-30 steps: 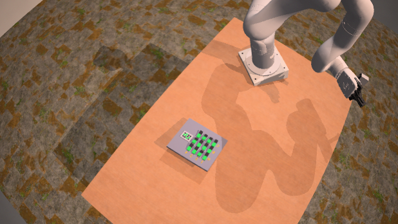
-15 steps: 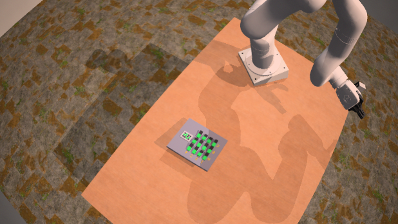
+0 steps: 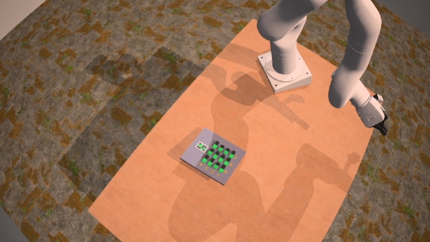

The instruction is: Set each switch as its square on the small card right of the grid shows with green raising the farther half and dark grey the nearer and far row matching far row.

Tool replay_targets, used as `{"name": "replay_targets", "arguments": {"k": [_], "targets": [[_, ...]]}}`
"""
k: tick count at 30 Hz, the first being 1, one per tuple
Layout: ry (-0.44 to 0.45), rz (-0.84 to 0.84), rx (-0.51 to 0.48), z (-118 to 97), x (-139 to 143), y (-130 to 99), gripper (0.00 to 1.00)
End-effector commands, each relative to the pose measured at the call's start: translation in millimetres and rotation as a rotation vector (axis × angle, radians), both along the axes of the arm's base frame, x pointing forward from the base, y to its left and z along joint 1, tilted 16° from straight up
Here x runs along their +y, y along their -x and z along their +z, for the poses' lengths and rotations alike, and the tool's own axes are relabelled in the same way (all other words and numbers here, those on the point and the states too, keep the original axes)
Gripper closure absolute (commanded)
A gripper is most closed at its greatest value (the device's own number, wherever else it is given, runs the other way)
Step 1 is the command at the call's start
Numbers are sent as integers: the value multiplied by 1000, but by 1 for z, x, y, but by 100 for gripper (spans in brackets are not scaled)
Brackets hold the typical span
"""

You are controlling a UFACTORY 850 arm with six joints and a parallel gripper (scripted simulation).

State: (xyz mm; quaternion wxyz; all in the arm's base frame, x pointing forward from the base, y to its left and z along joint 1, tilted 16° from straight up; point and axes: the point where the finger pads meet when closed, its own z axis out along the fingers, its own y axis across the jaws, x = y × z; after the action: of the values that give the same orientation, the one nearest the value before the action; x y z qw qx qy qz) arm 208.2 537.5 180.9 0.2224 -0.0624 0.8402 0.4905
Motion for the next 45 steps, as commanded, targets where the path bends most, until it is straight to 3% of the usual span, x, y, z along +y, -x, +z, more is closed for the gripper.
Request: {"name": "replay_targets", "arguments": {"k": [1, 2, 3, 5, 6, 8, 9, 11, 12, 15, 16, 18, 19, 22, 23, 26, 27, 29, 30, 33, 34, 39, 40, 42, 43, 45], "targets": [[106, 105, -15, -4, -14, -13, 100], [106, 105, -15, -4, -14, -13, 100], [160, 154, -38, -7, -26, -20, 100], [160, 154, -38, -7, -26, -20, 100], [216, 203, -64, -9, -39, -27, 100], [216, 203, -64, -9, -39, -27, 100], [275, 252, -93, -12, -55, -36, 100], [275, 252, -93, -12, -55, -36, 100], [335, 300, -126, -14, -73, -45, 100], [335, 300, -126, -14, -73, -45, 100], [397, 347, -160, -17, -92, -54, 100], [397, 347, -160, -17, -92, -54, 100], [461, 393, -197, -19, -112, -65, 100], [461, 393, -197, -19, -112, -65, 100], [527, 438, -235, -21, -134, -75, 100], [527, 438, -235, -21, -134, -75, 100], [594, 481, -274, -22, -157, -87, 100], [594, 481, -274, -22, -157, -87, 100], [663, 521, -314, -23, -181, -99, 100], [663, 521, -314, -23, -181, -99, 100], [733, 560, -352, -23, -206, -111, 100], [733, 560, -352, -23, -206, -111, 100], [803, 596, -390, -23, -231, -123, 100], [803, 596, -390, -23, -231, -123, 100], [873, 630, -427, -21, -256, -135, 100], [873, 630, -427, -21, -256, -135, 100]]}}
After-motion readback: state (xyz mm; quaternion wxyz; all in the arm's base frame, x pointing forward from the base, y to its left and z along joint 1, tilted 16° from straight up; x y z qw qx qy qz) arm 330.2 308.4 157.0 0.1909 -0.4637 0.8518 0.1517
